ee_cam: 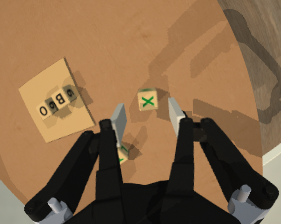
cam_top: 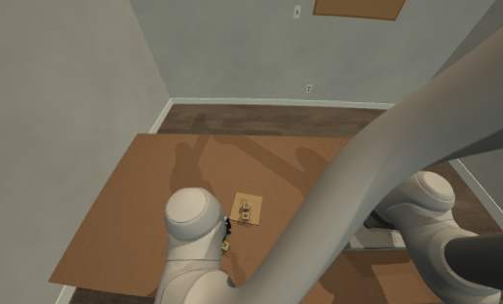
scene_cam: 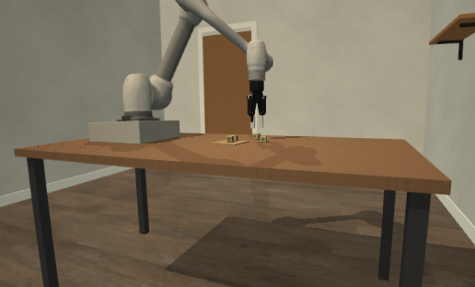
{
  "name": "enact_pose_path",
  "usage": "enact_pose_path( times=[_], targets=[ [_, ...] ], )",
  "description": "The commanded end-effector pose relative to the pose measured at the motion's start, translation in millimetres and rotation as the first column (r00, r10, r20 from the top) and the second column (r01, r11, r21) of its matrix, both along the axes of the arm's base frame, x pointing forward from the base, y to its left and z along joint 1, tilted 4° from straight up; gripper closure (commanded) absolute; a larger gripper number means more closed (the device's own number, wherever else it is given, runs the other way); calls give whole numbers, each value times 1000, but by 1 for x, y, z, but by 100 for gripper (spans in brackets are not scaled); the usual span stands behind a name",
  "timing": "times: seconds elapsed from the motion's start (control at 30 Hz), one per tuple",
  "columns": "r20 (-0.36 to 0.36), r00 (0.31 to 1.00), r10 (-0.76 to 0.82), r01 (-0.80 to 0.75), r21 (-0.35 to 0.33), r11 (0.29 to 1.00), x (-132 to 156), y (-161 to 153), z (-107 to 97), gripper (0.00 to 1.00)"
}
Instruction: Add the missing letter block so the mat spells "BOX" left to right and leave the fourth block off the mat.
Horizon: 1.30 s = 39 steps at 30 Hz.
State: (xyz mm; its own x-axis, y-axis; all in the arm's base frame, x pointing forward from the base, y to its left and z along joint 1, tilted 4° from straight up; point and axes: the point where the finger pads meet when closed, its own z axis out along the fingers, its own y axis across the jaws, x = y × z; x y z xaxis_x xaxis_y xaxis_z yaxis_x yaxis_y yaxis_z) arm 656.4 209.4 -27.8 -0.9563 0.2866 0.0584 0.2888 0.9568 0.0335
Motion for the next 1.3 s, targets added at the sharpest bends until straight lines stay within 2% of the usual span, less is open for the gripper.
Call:
enact_pose_path(
  times=[0.0,0.33,1.27],
  targets=[
    [-1,1000,-4,4,0,1000,-2,3,-8,60],
    [-1,1000,-4,4,0,1000,-2,3,-17,60],
    [-1,1000,-4,4,0,1000,-2,3,-20,60]
  ],
)
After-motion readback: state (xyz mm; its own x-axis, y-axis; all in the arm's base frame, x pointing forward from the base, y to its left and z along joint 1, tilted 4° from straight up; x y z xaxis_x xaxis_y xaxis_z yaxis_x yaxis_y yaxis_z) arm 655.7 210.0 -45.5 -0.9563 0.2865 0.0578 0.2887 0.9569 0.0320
